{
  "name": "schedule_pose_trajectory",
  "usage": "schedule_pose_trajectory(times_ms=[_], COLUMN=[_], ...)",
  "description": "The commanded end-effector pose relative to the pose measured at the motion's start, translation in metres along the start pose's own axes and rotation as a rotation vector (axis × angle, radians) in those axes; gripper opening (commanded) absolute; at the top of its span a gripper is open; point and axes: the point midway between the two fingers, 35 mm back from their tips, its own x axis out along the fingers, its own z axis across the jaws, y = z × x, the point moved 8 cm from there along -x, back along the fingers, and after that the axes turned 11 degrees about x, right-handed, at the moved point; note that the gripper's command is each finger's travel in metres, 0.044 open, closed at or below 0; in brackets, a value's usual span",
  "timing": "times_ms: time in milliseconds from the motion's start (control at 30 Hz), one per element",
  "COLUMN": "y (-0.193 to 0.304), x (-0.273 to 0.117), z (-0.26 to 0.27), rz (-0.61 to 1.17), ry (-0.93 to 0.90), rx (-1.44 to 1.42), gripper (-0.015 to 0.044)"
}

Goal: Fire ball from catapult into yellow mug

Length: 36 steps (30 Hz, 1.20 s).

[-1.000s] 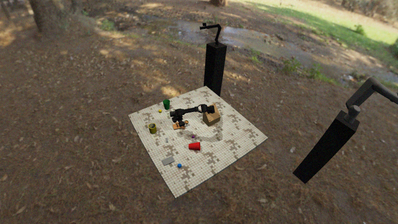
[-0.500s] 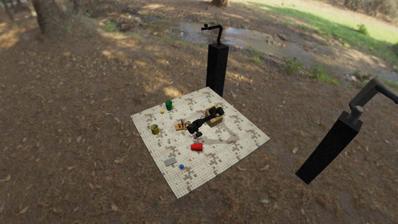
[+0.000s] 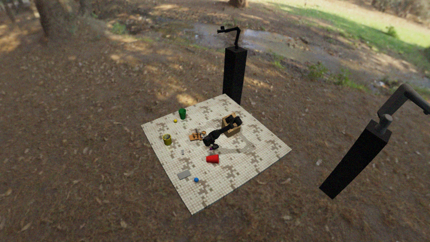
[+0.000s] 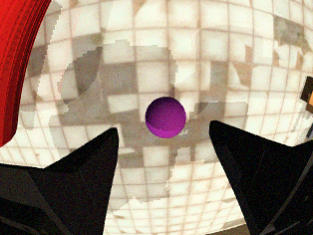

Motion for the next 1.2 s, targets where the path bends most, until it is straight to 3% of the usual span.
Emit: schedule_pose_trajectory(times_ms=[0, 533, 700, 1000, 1133, 1167], y=[0.000, 0.001, 0.001, 0.001, -0.001, -0.001], x=[0.007, 0.030, 0.030, 0.030, 0.020, 0.014], z=[-0.003, -0.003, -0.003, -0.003, -0.003, -0.003], rz=[0.002, 0.003, 0.003, 0.003, 0.002, 0.001], ry=[0.005, 0.003, 0.003, 0.003, 0.006, 0.008], rx=[0.012, 0.013, 0.013, 0.013, 0.012, 0.012], gripper=[0.0300, 0.0300, 0.0169, 0.0109, 0.0004, 0.0000])
